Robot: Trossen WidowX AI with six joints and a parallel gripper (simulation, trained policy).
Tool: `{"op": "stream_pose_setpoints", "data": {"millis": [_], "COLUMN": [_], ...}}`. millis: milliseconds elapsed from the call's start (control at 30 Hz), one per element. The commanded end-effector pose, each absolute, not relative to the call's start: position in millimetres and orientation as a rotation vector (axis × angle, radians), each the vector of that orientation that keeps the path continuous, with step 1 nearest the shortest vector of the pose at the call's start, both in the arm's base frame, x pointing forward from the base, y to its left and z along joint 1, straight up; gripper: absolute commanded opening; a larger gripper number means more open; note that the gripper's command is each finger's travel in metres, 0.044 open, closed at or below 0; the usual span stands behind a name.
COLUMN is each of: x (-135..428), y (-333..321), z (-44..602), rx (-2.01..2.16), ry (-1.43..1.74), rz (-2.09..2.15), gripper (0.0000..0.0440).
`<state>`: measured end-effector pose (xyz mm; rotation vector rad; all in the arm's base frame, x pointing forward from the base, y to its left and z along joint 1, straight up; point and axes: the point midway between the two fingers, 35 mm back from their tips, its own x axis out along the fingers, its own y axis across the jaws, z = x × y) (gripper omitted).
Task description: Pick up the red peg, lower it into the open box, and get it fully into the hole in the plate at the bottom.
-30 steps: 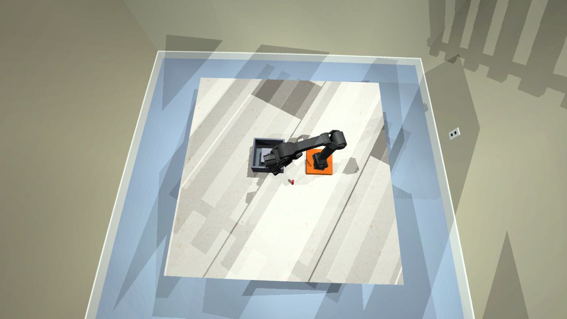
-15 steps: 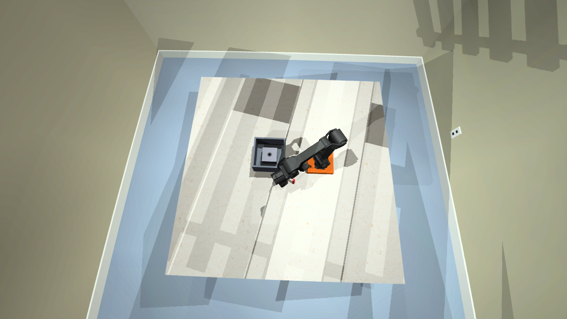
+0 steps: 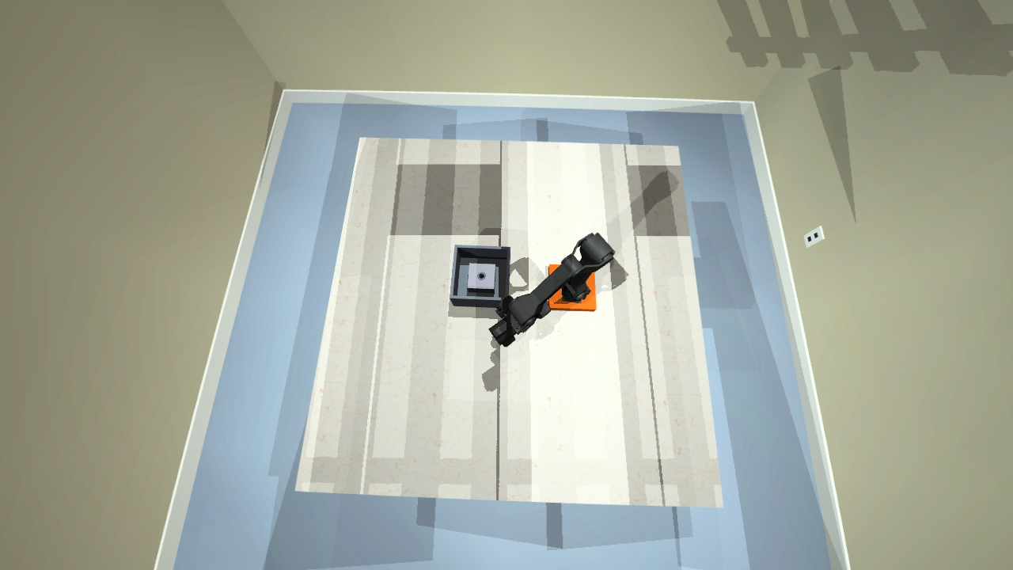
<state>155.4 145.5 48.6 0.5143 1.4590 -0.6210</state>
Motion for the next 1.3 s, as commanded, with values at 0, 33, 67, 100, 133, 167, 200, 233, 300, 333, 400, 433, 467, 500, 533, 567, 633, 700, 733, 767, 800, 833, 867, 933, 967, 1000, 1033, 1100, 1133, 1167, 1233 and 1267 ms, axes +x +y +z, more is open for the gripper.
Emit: {"op": "stream_pose_setpoints", "data": {"millis": [0, 33, 67, 100, 133, 167, 200, 233, 300, 333, 400, 433, 467, 500, 533, 567, 633, 700, 733, 767, 800, 833, 867, 933, 967, 1000, 1033, 1100, 1133, 1167, 1233, 1267], "x": [157, 157, 157, 157, 156, 155, 155, 154, 153, 153, 153, 153, 153, 153, 152, 152, 152, 158, 162, 164, 167, 169, 171, 175, 177, 180, 182, 186, 188, 191, 196, 198], "y": [147, 147, 146, 146, 146, 146, 145, 145, 144, 144, 144, 144, 143, 143, 143, 142, 142, 141, 142, 142, 142, 142, 142, 141, 140, 140, 139, 138, 137, 136, 135, 134], "z": [33, 30, 27, 24, 21, 18, 16, 13, 9, 8, 7, 7, 6, 6, 6, 6, 5, 11, 15, 18, 22, 26, 30, 38, 43, 47, 51, 61, 65, 70, 80, 85], "rx": [0.502, 0.497, 0.492, 0.487, 0.483, 0.478, 0.474, 0.47, 0.465, 0.463, 0.461, 0.46, 0.458, 0.457, 0.454, 0.451, 0.446, 0.441, 0.441, 0.44, 0.439, 0.439, 0.439, 0.441, 0.442, 0.444, 0.445, 0.449, 0.453, 0.457, 0.467, 0.473], "ry": [1.448, 1.449, 1.451, 1.455, 1.459, 1.463, 1.468, 1.472, 1.48, 1.484, 1.489, 1.491, 1.494, 1.496, 1.498, 1.5, 1.502, 1.477, 1.465, 1.455, 1.446, 1.437, 1.428, 1.409, 1.4, 1.391, 1.381, 1.363, 1.353, 1.343, 1.323, 1.313], "rz": [-0.603, -0.598, -0.595, -0.593, -0.592, -0.592, -0.593, -0.595, -0.6, -0.604, -0.611, -0.616, -0.622, -0.628, -0.635, -0.643, -0.657, -0.647, -0.641, -0.637, -0.632, -0.627, -0.623, -0.617, -0.614, -0.612, -0.611, -0.608, -0.607, -0.607, -0.607, -0.609], "gripper": [0.0436, 0.0429, 0.0414, 0.0394, 0.0369, 0.0342, 0.0316, 0.029, 0.0237, 0.0211, 0.0159, 0.0132, 0.0106, 0.0081, 0.0057, 0.0037, 0.0003, 0.0, 0.0, 0.0, 0.0, 0.0, 0.0, 0.0, 0.0, 0.0, 0.0, 0.0, 0.0, 0.0, 0.0, 0.0]}}
